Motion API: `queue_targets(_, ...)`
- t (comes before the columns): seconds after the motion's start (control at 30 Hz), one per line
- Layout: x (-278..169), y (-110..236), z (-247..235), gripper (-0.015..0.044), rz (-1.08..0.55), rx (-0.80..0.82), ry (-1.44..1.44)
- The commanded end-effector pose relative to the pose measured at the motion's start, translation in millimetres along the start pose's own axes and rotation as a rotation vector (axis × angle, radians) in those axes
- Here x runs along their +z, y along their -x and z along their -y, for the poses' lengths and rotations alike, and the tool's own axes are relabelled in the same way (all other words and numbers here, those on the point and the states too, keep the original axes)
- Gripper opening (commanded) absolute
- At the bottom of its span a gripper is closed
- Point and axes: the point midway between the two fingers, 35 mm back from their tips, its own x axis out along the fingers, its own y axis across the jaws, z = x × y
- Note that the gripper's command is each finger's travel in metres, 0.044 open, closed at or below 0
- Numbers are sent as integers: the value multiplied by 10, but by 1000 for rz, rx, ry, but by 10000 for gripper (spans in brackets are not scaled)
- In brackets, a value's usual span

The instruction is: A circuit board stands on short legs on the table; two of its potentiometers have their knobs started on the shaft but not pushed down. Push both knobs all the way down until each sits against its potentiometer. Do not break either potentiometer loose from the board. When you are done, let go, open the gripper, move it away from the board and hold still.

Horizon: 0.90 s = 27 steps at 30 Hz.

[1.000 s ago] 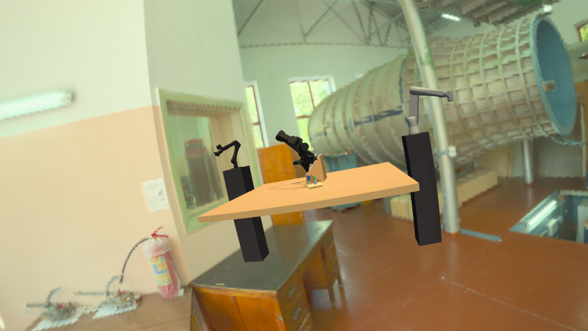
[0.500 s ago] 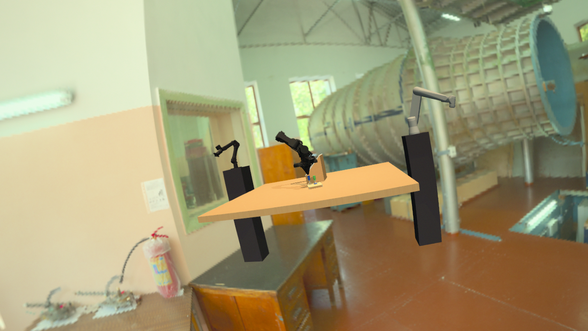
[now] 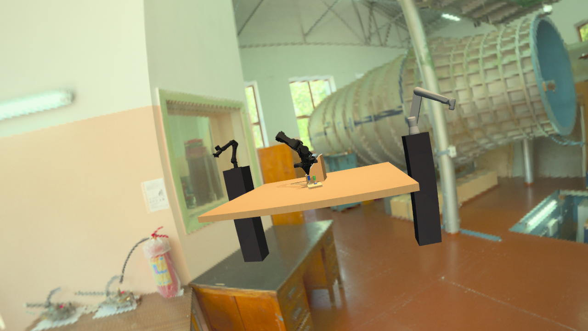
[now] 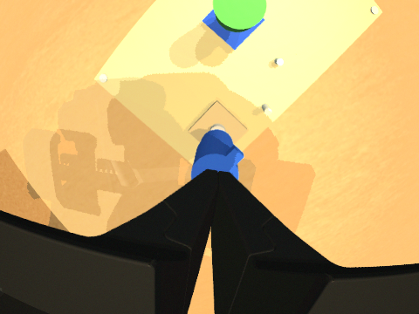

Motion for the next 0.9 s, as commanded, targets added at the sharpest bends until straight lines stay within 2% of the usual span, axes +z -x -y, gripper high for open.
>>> queue_targets(0.0,-6,-24,-6,0,-8,-3,6)
queue_targets(0.87,-7,-82,-6,0,-8,-3,6)
